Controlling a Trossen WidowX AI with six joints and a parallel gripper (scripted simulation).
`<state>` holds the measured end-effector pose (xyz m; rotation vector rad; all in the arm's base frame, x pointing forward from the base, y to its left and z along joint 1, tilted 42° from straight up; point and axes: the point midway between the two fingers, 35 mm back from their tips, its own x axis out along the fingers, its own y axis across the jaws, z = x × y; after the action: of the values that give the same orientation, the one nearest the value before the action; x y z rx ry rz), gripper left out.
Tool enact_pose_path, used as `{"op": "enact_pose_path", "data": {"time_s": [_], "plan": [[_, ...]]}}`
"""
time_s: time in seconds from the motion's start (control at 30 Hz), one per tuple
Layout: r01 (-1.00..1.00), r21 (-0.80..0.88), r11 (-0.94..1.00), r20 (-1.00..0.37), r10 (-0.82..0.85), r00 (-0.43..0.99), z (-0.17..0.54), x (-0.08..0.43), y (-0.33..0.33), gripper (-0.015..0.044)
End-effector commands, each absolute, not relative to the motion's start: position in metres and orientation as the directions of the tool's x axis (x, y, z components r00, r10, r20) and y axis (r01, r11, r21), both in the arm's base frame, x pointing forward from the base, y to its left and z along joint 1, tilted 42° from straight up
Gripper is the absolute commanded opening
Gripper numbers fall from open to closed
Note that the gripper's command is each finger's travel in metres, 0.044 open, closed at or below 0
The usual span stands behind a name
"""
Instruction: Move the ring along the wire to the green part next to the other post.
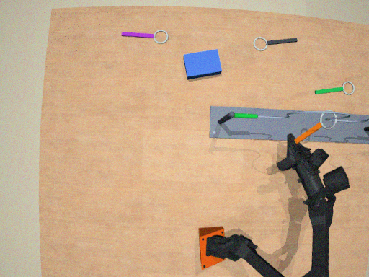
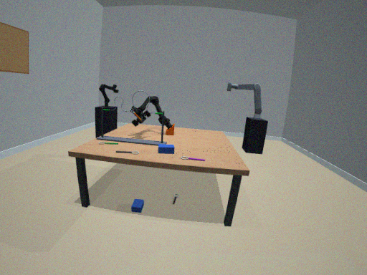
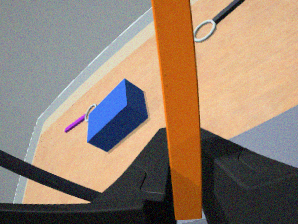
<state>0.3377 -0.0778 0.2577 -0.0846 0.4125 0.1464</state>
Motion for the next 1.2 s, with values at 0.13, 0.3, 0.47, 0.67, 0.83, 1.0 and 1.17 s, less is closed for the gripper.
{"op": "enact_pose_path", "data": {"time_s": [0.13,0.3,0.47,0.67,0.83,1.0,1.17], "plan": [[-0.177,0.163,0.971,-0.379,0.227,0.897,0.256,0.335,-0.044,-0.015],[-0.186,0.284,0.941,-0.353,0.283,0.892,0.259,0.334,-0.025,-0.015],[-0.193,0.401,0.896,-0.32,0.334,0.886,0.264,0.333,-0.006,-0.015],[-0.2,0.532,0.823,-0.273,0.39,0.88,0.274,0.331,0.015,-0.015],[-0.204,0.631,0.748,-0.228,0.43,0.874,0.284,0.329,0.031,-0.015],[-0.206,0.72,0.663,-0.179,0.464,0.868,0.297,0.327,0.046,-0.015],[-0.207,0.796,0.569,-0.127,0.491,0.862,0.311,0.325,0.059,-0.015]]}}
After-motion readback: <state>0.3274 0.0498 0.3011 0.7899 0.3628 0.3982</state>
